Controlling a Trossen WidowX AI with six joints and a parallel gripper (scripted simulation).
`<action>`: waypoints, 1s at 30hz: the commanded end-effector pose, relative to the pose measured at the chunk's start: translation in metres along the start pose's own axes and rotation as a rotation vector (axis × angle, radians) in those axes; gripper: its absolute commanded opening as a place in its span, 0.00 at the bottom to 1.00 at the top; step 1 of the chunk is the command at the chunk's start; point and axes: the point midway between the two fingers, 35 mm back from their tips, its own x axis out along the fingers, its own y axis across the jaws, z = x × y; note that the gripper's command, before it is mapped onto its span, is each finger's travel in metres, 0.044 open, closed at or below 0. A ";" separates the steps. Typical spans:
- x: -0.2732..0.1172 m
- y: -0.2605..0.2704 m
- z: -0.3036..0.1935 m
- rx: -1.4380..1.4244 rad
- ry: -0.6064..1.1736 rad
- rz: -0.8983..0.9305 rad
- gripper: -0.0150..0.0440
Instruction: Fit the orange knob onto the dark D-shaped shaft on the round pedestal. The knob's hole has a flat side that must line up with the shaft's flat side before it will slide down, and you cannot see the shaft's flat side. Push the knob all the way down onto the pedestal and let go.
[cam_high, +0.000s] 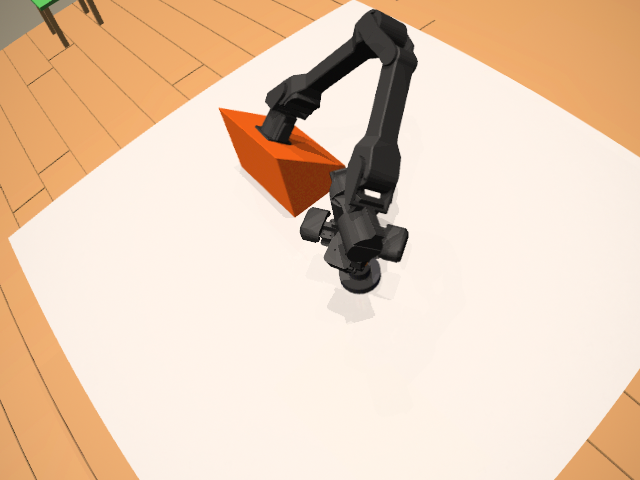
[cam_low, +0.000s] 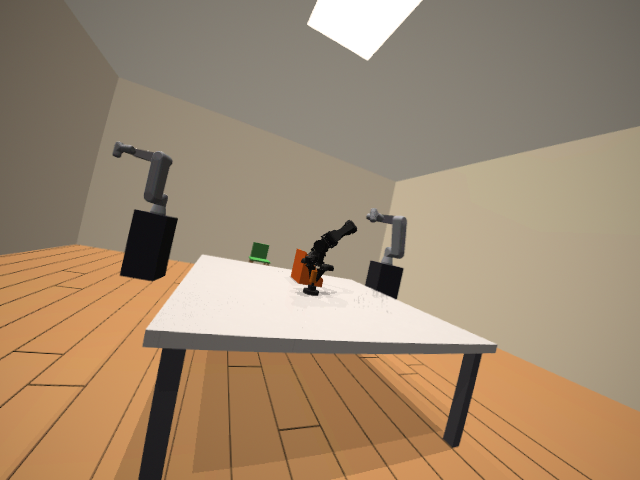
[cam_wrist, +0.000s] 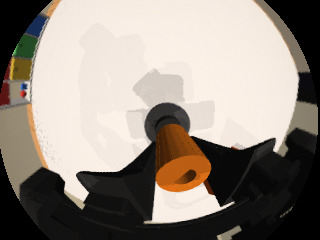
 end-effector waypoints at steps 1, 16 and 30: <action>-0.002 0.001 0.000 0.022 -0.002 0.000 0.25; 0.002 0.000 0.000 0.206 -0.002 0.000 0.25; 0.002 0.000 0.000 0.206 -0.002 0.000 0.25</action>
